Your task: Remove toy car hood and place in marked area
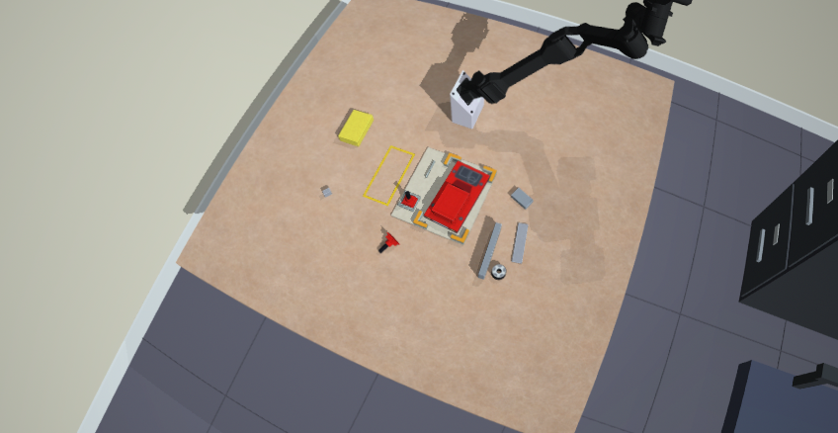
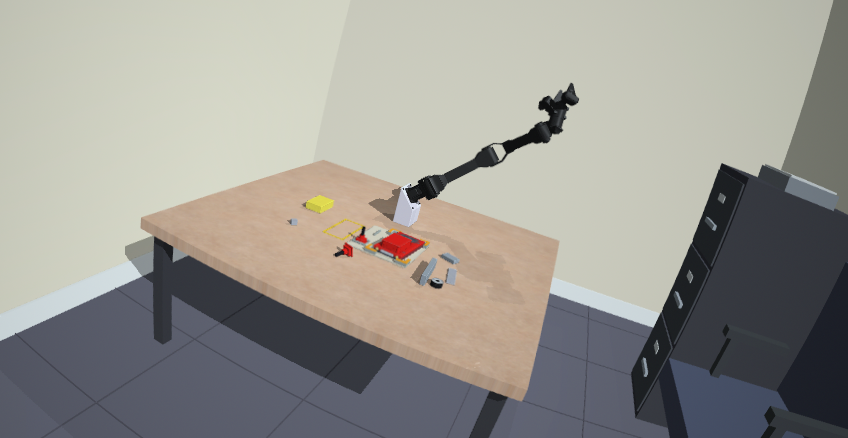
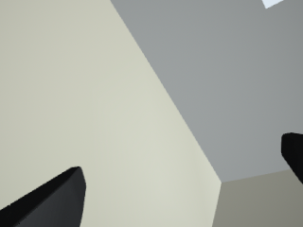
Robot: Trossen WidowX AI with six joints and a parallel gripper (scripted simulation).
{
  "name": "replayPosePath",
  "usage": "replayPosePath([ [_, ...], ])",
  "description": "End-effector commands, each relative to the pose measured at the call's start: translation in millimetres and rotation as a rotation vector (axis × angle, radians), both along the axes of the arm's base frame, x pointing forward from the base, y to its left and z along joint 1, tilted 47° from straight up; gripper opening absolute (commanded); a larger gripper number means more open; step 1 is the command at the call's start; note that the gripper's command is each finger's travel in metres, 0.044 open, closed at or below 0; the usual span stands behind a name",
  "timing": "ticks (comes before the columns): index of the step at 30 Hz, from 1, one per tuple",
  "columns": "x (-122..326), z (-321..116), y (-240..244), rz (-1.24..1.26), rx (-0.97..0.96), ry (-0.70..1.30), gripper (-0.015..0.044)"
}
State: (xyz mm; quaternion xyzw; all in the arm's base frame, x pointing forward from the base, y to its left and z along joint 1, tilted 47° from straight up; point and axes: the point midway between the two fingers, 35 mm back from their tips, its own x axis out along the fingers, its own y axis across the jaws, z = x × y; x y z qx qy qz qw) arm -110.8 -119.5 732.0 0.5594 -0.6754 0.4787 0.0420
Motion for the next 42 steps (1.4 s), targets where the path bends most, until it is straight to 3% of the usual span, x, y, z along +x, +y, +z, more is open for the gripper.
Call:
replayPosePath([
  [1, 1, 0, 0, -0.001, -0.001, 0.003, 0.044],
  [20, 125, 43, 52, -0.219, -0.226, 0.512, 0.044],
  [31, 169, 43, 70, -0.303, -0.321, 0.649, 0.044],
  [42, 274, 30, 98, -0.447, -0.496, 0.99, 0.044],
])
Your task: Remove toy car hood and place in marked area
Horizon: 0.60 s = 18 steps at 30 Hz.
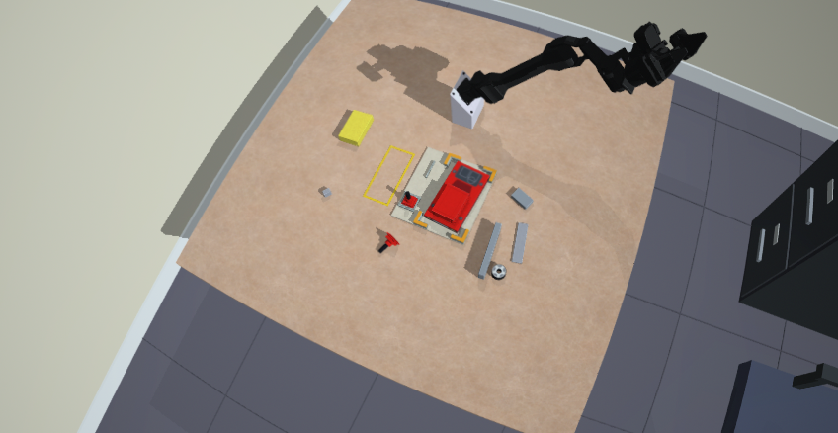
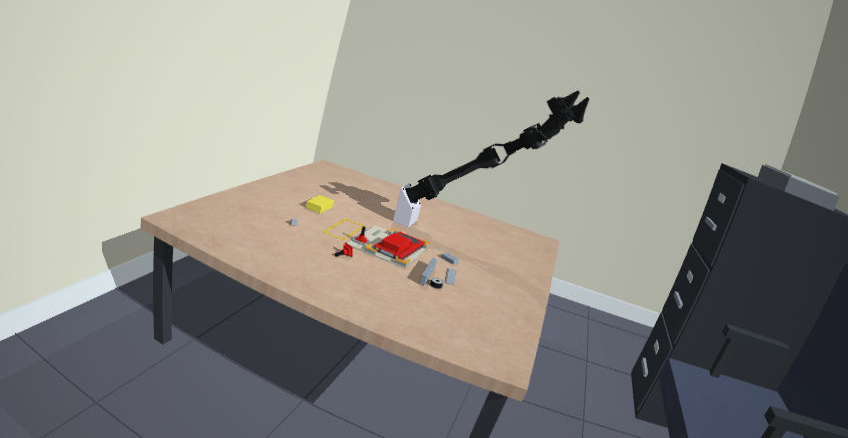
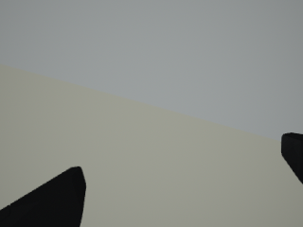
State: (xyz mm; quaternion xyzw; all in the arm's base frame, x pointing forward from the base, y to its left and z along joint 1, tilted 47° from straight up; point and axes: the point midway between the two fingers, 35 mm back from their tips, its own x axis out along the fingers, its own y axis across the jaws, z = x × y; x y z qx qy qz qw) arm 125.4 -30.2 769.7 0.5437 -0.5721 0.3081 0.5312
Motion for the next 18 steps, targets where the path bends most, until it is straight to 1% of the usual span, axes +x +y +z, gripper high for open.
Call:
replayPosePath([
  [1, 47, -11, 11, -0.05, -0.071, 0.136, 0.044],
  [9, 118, -40, 28, -0.132, -0.215, 0.376, 0.044],
  [18, 196, -88, 45, -0.189, -0.392, 0.636, 0.044],
])
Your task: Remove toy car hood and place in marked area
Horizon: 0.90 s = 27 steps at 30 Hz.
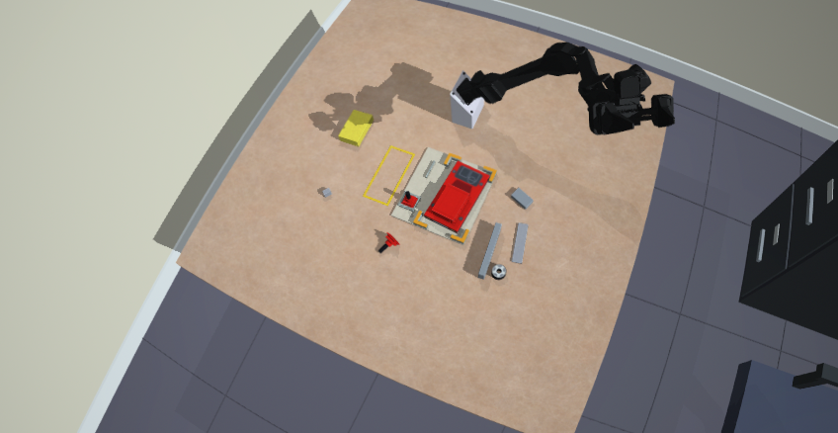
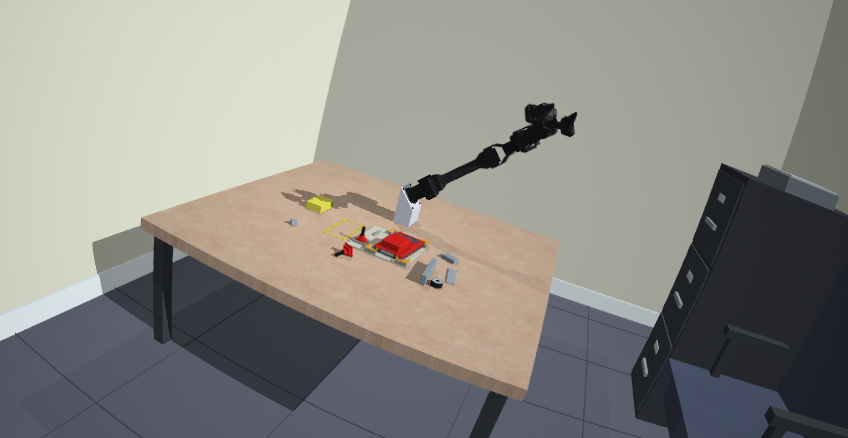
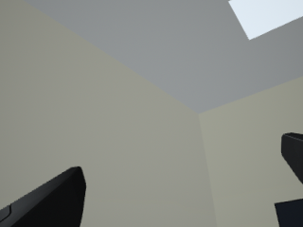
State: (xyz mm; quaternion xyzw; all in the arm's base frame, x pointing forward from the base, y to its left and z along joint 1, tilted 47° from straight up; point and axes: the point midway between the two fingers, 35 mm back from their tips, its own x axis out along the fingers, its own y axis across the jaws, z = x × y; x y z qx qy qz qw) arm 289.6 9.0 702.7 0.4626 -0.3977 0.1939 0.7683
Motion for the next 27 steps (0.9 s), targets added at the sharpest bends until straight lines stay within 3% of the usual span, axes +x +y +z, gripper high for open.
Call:
replayPosePath([
  [1, 39, -27, 8, -0.021, -0.081, 0.126, 0.044],
  [15, 129, -130, 27, -0.042, -0.36, 0.508, 0.044],
  [27, 178, -241, 42, 0.043, -0.587, 0.826, 0.044],
])
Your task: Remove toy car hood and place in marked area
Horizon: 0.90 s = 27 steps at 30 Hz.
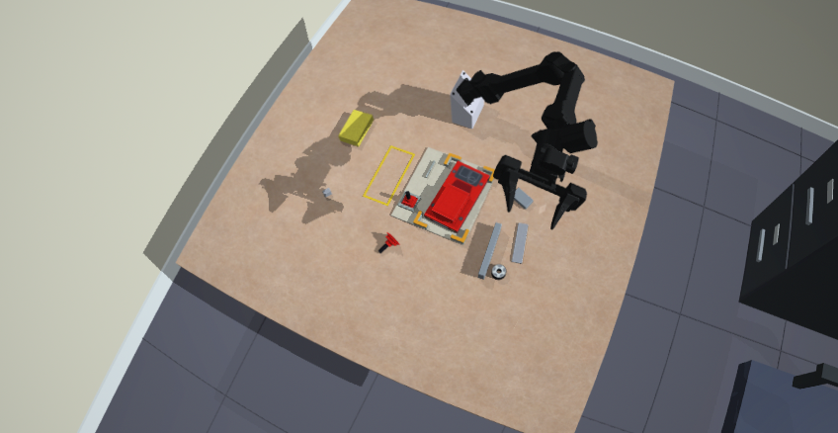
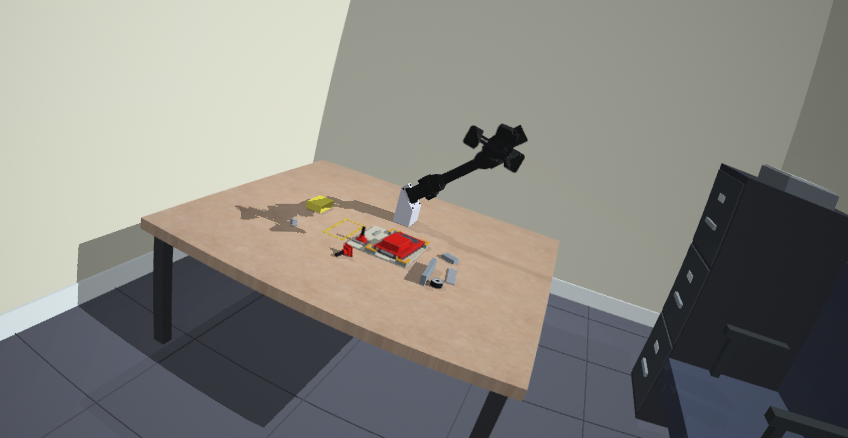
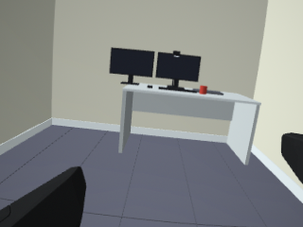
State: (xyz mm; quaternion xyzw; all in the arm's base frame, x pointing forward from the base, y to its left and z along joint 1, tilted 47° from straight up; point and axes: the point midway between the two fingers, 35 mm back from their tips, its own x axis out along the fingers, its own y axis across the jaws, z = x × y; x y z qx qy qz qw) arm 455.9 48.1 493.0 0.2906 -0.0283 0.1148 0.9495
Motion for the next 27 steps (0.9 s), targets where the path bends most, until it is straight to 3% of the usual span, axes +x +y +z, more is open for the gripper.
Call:
replayPosePath([
  [1, 15, -41, 4, 0.035, -0.062, 0.117, 0.044],
  [14, 24, -171, 17, 0.201, -0.219, 0.485, 0.044],
  [27, -14, -294, 29, 0.457, -0.286, 0.857, 0.044],
])
